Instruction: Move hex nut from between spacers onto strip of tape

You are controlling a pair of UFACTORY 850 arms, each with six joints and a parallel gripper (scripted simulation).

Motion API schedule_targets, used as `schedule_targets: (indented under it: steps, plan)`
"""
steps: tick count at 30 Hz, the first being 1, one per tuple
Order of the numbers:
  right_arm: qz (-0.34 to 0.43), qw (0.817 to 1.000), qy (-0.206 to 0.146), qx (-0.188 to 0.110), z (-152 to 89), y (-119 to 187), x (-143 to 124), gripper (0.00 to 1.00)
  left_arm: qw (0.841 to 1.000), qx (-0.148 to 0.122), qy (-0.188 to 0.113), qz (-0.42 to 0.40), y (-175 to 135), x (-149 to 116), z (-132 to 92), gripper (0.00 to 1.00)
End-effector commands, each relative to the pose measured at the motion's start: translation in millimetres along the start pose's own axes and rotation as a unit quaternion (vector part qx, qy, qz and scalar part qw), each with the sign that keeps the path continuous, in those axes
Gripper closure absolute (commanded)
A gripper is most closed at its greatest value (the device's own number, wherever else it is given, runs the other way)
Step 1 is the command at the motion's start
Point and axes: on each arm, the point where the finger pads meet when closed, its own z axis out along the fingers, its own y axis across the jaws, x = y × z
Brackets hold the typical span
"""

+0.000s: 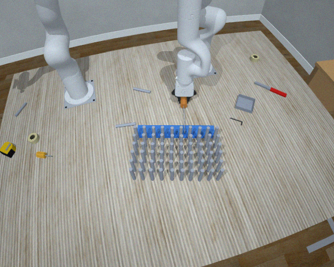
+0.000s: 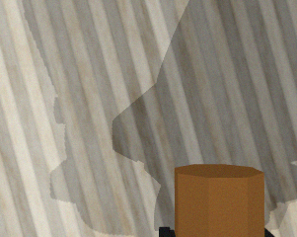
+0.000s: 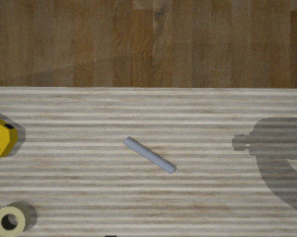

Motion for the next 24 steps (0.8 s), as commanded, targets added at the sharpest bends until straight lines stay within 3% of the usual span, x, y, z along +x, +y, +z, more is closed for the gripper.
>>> schedule_targets:
  steps: [1, 14, 24]
  plan:
    - [0.0, 1.0, 0.001, 0.0, -1.0, 0.0, 0.5, 0.0, 1.0, 0.0, -0.001, 0.0, -0.2, -1.4, -0.3, 1.0]
    - [0.0, 1.0, 0.001, 0.0, -1.0, 0.0, 0.5, 0.0, 1.0, 0.001, 0.0, 0.0, -0.2, -11.3, -0.3, 1.0]
    - [0.0, 1.0, 0.001, 0.0, -1.0, 0.0, 0.5, 0.0, 1.0, 0.001, -0.001, 0.0, -0.2, -43.0, -0.2, 1.0]
